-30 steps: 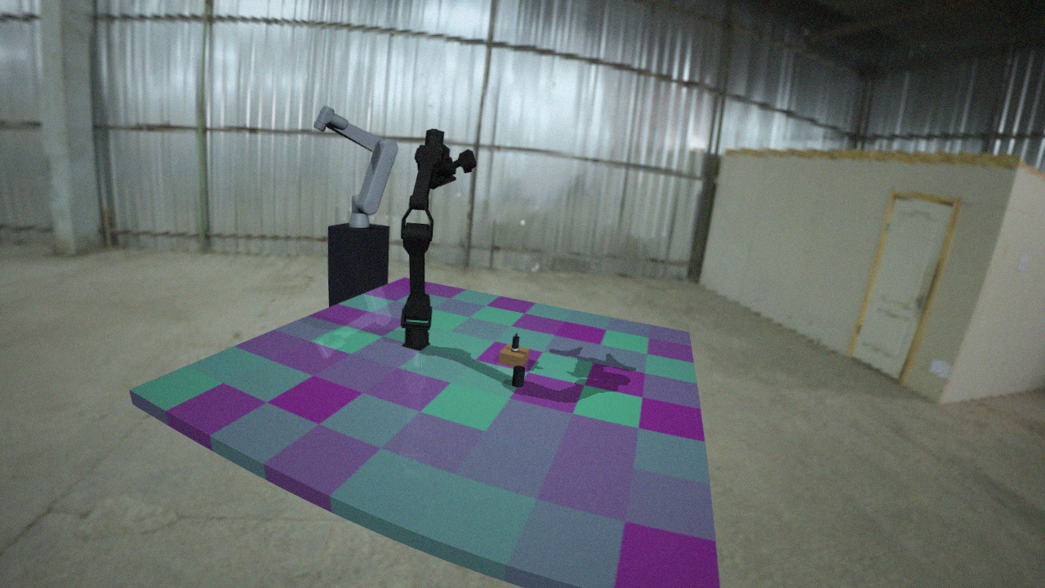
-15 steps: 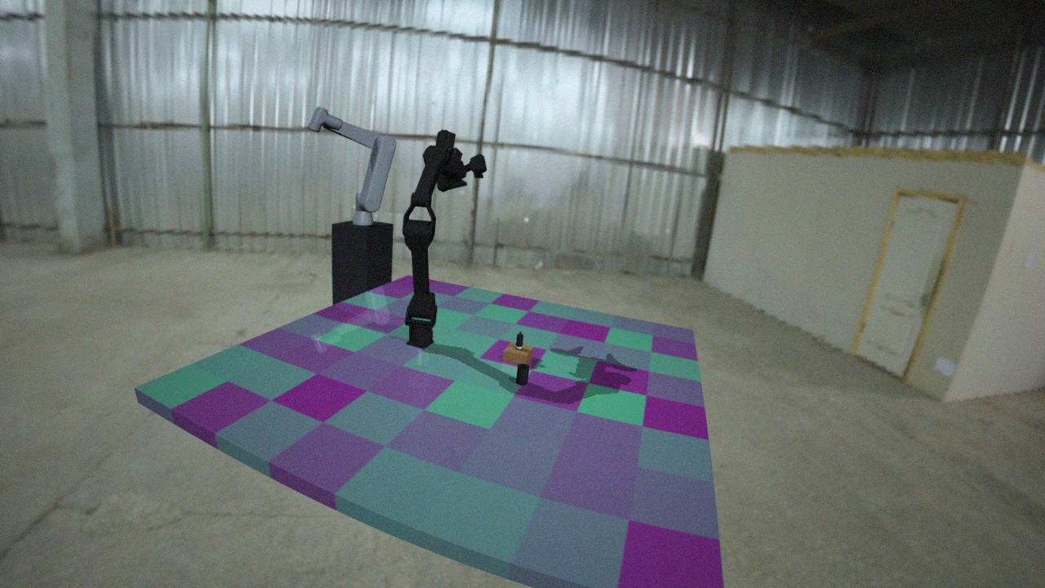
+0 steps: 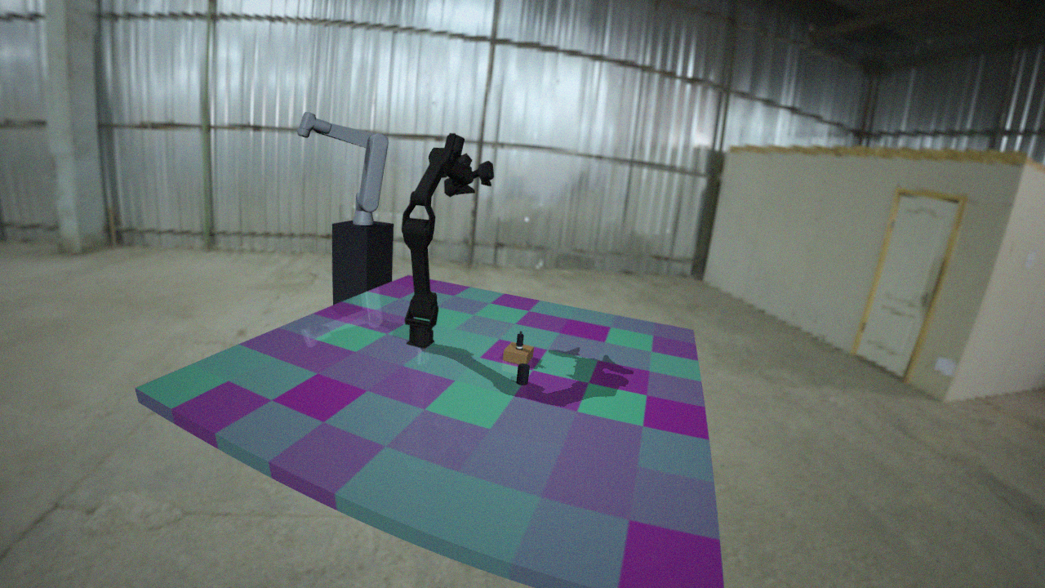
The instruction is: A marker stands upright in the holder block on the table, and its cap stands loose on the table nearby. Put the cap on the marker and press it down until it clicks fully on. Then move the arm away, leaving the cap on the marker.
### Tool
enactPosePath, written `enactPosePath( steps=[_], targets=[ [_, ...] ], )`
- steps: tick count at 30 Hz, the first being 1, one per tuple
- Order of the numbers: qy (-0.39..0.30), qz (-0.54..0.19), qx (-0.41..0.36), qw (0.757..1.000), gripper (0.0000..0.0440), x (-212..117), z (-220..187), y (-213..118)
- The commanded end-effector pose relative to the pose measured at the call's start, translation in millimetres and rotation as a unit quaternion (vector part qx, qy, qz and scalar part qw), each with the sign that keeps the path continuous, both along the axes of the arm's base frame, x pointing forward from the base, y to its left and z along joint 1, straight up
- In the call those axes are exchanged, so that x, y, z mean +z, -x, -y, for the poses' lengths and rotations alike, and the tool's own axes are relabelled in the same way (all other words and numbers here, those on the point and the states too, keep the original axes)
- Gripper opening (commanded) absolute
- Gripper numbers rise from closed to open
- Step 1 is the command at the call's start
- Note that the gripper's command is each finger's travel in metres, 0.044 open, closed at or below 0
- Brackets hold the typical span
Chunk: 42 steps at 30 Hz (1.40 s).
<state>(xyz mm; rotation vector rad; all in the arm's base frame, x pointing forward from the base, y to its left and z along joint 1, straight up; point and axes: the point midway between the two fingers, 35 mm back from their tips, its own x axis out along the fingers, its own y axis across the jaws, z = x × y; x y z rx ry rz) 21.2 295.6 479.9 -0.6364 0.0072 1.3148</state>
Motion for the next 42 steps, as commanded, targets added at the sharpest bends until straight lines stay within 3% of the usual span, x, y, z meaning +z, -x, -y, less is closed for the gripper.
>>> enactPosePath(
  steps=[1, 42],
  targets=[
    [0.012, -0.009, -0.011, 1.000, 0.0326, -6.4, -3.0, -6.5],
    [0.102, -0.116, -0.138, 0.978, 0.0332, -59.1, -2.1, -87.5]
  ],
)
